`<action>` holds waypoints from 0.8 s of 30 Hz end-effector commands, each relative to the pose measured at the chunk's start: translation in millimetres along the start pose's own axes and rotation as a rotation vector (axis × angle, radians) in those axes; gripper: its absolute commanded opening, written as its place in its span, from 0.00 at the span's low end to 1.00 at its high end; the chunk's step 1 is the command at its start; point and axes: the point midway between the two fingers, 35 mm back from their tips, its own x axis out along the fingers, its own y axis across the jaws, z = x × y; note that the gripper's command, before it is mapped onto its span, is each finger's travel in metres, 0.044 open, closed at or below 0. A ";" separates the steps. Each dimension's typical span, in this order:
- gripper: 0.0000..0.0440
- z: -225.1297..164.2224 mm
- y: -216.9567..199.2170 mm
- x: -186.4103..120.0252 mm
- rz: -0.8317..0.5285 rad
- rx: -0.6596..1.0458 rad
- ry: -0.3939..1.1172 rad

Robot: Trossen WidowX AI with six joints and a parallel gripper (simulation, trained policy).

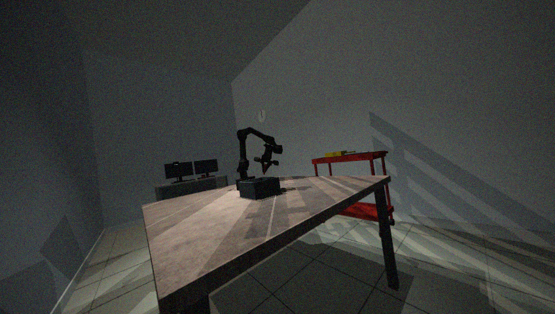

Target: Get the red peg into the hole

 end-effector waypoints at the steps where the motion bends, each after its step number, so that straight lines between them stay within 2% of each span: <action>1: 0.00 14.5 -0.8 -3.0 0.006 0.036 -0.008; 12: 0.00 67.1 -2.0 -1.8 0.039 0.158 -0.013; 24: 0.00 123.8 -7.7 19.3 0.073 0.227 0.007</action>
